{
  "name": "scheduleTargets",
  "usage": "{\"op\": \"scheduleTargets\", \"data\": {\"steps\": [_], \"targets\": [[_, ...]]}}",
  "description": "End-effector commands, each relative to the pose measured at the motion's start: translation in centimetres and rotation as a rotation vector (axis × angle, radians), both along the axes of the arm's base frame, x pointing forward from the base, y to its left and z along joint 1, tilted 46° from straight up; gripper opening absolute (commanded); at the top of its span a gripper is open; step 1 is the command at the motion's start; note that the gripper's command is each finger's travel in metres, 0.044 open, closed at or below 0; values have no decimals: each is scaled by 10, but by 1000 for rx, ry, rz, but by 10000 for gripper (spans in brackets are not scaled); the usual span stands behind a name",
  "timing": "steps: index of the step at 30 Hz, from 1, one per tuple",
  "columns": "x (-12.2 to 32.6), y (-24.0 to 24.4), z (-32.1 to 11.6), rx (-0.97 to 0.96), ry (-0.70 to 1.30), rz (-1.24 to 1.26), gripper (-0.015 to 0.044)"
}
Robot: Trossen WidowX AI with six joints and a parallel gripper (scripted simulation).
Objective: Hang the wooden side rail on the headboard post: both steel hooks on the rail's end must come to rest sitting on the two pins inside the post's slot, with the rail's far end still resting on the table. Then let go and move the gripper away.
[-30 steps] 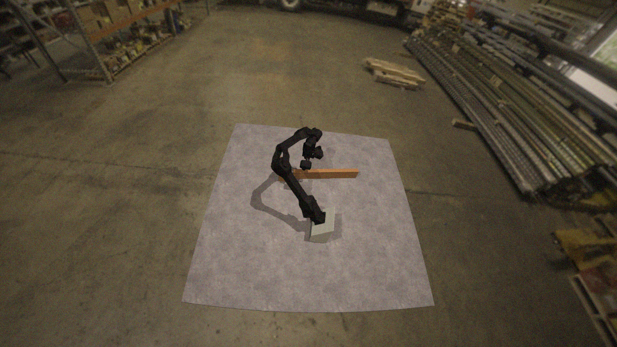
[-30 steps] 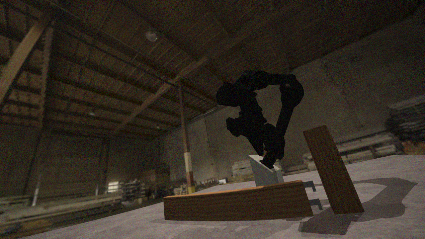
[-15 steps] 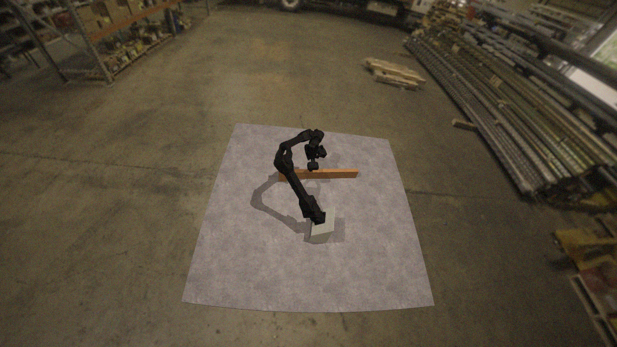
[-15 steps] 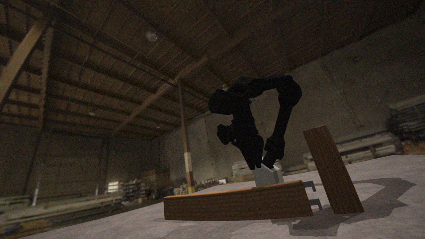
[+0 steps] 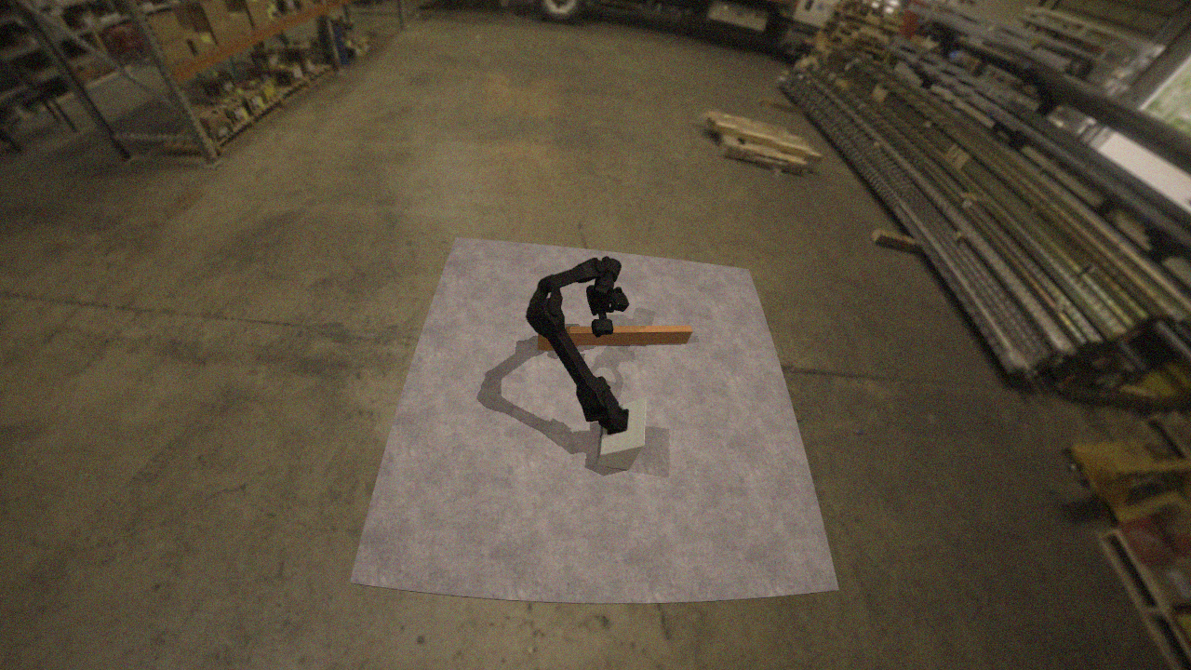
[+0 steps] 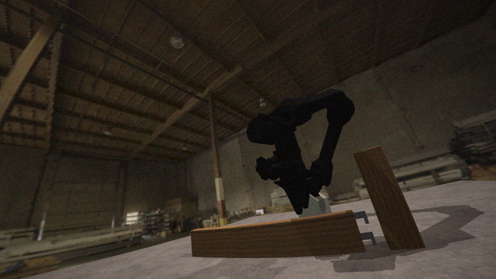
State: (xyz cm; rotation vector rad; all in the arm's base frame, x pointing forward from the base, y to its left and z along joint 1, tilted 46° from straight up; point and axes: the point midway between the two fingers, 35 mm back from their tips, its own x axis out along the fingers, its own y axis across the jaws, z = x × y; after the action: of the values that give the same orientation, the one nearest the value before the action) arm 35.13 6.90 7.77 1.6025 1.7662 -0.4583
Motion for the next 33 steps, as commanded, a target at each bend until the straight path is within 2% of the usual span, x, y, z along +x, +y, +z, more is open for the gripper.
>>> {"op": "scheduleTargets", "data": {"steps": [1, 33], "targets": [[-1, 6, -6, 5, 9, 1, 440], [-1, 43, -41, 7, 9, 1, 440]]}}
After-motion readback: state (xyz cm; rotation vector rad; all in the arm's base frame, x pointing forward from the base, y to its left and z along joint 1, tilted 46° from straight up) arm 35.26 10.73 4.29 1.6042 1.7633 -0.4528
